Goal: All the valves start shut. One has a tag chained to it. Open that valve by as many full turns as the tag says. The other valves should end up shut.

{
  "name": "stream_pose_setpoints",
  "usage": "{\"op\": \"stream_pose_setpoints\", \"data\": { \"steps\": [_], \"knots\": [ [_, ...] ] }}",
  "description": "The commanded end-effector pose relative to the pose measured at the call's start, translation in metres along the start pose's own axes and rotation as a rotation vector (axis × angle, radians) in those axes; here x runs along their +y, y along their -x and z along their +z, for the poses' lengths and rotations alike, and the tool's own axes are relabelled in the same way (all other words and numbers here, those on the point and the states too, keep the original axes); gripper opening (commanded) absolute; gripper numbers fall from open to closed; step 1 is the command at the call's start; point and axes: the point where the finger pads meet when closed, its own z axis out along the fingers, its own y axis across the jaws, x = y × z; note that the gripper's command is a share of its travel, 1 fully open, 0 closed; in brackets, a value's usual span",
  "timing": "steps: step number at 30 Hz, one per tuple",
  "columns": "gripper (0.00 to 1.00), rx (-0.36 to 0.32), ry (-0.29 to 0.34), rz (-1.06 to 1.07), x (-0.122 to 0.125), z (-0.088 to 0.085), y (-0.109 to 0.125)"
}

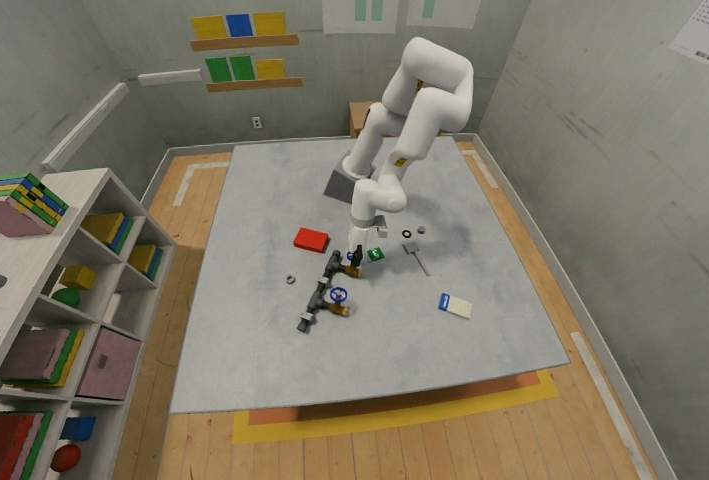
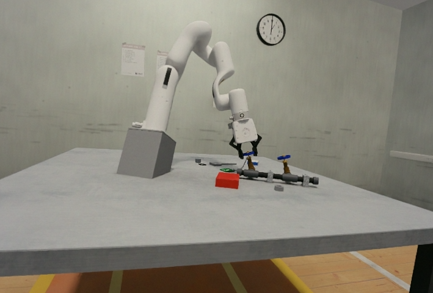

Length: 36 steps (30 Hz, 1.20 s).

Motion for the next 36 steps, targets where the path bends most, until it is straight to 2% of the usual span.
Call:
{"op": "stream_pose_setpoints", "data": {
  "steps": [1, 9, 10, 36],
  "knots": [
    [0.00, 0.002, 0.032, -0.003, 0.0011, -0.0005, 0.0003],
    [0.00, 0.002, 0.032, -0.003, 0.0011, -0.0005, 0.0003],
    [1.00, 0.002, 0.032, -0.003, 0.0011, -0.0005, 0.0003],
    [1.00, 0.002, 0.032, 0.003, 0.0011, -0.0005, 0.0003]
  ]
}}
